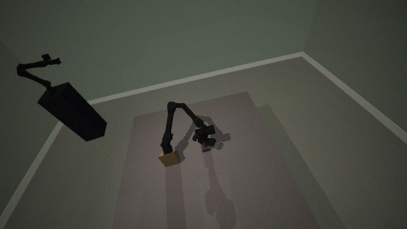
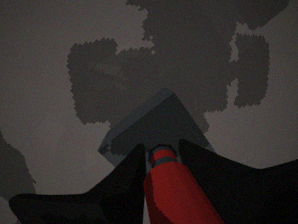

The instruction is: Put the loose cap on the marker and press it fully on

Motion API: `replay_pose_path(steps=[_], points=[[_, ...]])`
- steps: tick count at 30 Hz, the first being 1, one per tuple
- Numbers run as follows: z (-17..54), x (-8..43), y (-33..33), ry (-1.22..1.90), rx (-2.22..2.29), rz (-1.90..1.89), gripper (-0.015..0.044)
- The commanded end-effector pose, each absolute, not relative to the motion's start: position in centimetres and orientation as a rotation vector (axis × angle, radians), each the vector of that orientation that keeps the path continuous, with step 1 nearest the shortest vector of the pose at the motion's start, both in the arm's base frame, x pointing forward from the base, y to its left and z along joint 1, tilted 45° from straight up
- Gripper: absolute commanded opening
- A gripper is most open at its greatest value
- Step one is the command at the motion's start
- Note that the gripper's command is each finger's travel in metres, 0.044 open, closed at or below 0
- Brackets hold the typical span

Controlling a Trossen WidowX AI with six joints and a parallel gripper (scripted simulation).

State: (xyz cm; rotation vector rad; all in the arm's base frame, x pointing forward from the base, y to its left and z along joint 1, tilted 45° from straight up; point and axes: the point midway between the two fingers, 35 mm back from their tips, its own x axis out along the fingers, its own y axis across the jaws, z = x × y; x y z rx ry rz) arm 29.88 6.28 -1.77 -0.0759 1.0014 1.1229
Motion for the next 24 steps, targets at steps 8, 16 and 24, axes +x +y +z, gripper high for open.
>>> replay_pose_path(steps=[8, 16, 24], points=[[-1.8, 29.9, 6.3, 1.001, -0.076, 1.123, 0.0210], [-1.8, 29.9, 6.3, 1.001, -0.076, 1.123, 0.0420], [3.4, 29.6, 0.7, 1.002, -0.081, 1.111, 0.0440]])
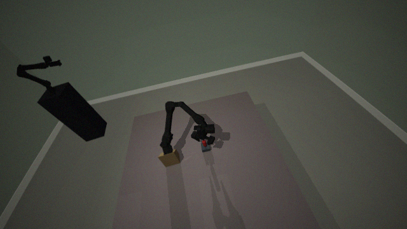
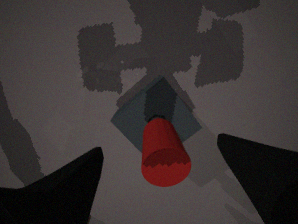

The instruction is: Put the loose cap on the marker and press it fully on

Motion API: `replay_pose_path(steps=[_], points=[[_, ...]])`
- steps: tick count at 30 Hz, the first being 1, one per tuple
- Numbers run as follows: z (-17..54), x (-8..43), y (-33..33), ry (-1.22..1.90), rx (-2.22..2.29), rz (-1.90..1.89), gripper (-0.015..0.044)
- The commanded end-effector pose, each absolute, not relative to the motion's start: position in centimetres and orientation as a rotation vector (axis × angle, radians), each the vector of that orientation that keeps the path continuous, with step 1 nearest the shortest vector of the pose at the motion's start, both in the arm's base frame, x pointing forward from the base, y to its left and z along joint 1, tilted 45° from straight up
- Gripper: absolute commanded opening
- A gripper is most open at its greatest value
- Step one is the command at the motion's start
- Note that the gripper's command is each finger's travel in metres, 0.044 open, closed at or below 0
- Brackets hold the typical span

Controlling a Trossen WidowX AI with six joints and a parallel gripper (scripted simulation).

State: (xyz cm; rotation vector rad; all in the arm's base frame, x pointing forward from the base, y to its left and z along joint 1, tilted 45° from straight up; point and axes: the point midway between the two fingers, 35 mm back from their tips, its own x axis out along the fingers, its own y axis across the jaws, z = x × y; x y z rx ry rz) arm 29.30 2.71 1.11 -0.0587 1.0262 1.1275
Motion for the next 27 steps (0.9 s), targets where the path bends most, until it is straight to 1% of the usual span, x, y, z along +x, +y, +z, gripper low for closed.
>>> replay_pose_path(steps=[1, 3, 6, 13, 20, 27], points=[[3.4, 29.6, 0.7, 1.002, -0.081, 1.111, 0.0440], [3.4, 29.6, 0.7, 1.002, -0.081, 1.111, 0.0440], [3.7, 29.5, 0.3, 1.092, 0.051, 1.027, 0.0361], [4.8, 29.0, -1.1, 1.441, 0.650, 0.571, 0.0177], [4.9, 28.9, -1.2, 1.469, 0.707, 0.521, 0.0000], [4.9, 28.9, -1.2, 1.469, 0.707, 0.521, 0.0000]])
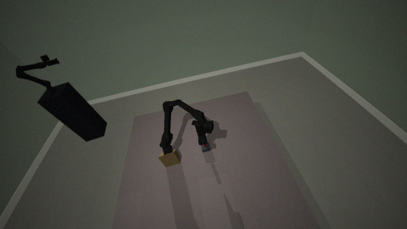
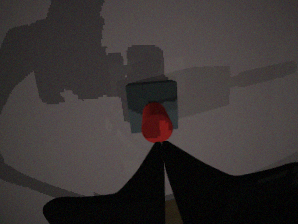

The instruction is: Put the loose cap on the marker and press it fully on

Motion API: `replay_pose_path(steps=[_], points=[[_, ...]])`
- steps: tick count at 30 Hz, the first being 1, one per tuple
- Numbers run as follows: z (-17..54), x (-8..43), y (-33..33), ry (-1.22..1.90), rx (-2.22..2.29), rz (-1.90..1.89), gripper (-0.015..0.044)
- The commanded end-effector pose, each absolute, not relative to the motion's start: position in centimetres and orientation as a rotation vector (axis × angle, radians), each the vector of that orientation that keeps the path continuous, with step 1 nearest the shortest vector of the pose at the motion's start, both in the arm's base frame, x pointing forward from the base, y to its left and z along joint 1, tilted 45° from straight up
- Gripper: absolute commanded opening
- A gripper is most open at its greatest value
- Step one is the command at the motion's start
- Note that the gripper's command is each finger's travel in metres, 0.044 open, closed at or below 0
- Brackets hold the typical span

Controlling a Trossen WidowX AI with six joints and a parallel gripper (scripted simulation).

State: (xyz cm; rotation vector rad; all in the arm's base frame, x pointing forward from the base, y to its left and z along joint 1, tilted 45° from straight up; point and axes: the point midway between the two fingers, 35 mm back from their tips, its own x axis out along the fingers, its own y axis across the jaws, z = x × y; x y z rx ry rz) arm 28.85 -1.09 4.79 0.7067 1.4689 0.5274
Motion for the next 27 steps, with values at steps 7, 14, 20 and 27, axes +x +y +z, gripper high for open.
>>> replay_pose_path(steps=[7, 14, 20, 27], points=[[4.5, 29.0, -0.7, 1.469, 0.707, 0.521, 0.0000], [3.7, 29.0, 0.0, 1.469, 0.707, 0.521, 0.0000], [3.1, 29.1, 0.7, 1.469, 0.707, 0.522, 0.0000], [2.3, 29.1, 1.4, 1.468, 0.708, 0.522, 0.0000]])
